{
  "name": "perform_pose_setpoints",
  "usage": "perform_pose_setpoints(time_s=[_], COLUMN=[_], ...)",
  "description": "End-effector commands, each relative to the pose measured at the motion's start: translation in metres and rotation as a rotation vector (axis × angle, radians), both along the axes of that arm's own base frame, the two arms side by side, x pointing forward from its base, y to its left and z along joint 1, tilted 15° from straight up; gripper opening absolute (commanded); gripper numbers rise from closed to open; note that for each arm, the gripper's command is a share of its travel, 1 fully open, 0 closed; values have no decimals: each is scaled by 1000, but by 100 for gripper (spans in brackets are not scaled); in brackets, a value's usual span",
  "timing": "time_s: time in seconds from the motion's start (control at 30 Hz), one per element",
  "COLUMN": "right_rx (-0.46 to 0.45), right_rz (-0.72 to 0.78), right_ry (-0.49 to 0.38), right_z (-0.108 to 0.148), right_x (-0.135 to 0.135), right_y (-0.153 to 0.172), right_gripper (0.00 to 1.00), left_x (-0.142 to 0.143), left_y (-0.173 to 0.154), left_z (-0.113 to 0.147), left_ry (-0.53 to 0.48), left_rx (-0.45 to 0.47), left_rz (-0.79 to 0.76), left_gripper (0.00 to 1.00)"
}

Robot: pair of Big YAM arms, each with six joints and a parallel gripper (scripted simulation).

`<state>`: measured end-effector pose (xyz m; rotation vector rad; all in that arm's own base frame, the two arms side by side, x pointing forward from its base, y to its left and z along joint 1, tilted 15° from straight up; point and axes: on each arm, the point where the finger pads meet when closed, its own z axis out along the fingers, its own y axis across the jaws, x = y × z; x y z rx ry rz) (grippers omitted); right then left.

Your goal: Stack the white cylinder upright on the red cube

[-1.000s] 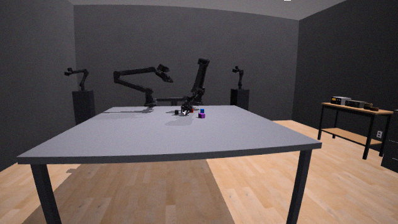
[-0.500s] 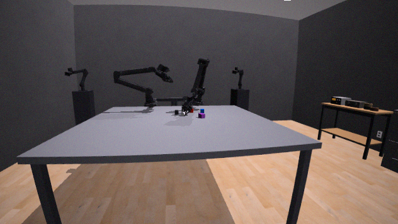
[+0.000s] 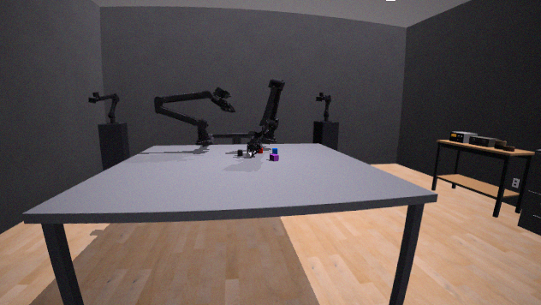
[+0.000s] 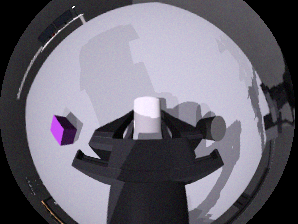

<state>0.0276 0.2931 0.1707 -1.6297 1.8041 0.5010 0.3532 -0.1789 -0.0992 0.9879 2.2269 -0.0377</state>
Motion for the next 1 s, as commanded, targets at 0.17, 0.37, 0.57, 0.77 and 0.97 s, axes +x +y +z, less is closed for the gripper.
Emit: perform_pose_setpoints(time_s=[0.17, 0.37, 0.57, 0.77, 0.97], right_rx=[41, 41, 41, 41, 41], right_rz=[-6, -6, -6, -6, -6], right_ry=[8, 8, 8, 8, 8], right_z=[24, 24, 24, 24, 24], right_x=[-1, -1, -1, -1, -1], right_y=[10, 10, 10, 10, 10], right_gripper=[100, 100, 100, 100, 100], left_x=[-2, -19, -60, -96, -129], left_y=[-13, -8, 10, 26, 40], left_z=[30, 45, 68, 88, 105], left_ry=[-11, 5, 15, 20, 35], left_rx=[-11, -6, -6, -5, 6], left_rz=[-7, -5, 0, 1, 2], left_gripper=[34, 34, 34, 34, 34])
